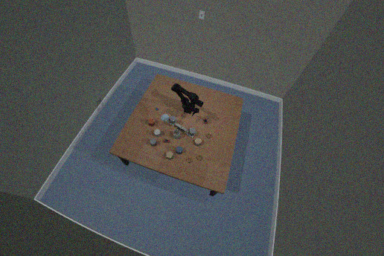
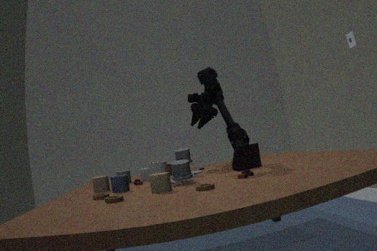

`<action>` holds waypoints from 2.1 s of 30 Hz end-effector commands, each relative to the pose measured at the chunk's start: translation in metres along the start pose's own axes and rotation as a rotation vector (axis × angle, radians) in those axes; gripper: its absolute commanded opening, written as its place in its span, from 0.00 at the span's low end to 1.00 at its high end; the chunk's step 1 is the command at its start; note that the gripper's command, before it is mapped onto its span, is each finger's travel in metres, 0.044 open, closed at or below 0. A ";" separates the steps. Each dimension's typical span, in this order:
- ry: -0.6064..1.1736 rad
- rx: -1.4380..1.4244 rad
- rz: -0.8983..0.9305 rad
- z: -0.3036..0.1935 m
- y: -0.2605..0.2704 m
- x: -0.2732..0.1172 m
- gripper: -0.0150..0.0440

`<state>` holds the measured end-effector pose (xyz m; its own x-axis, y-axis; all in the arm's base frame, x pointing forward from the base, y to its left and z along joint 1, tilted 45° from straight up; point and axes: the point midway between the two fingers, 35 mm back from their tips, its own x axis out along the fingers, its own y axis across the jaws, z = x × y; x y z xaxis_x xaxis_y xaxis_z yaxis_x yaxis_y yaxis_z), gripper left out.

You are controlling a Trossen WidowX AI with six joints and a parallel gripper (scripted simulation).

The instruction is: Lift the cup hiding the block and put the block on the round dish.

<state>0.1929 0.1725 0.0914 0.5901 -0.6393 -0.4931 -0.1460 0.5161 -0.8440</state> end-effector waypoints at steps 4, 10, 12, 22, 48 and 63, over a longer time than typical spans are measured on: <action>0.106 -0.200 0.042 0.013 0.016 0.016 1.00; 0.181 -0.373 0.103 0.024 0.030 0.032 1.00; 0.203 -0.432 0.126 0.028 0.034 0.038 1.00; 0.286 -0.727 0.260 0.047 0.056 0.069 1.00; 0.313 -1.154 0.536 0.062 0.091 0.139 1.00; 0.313 -1.154 0.536 0.053 0.096 0.157 1.00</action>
<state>0.3129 0.1576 -0.0514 0.0624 -0.6882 -0.7229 -0.9866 0.0670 -0.1489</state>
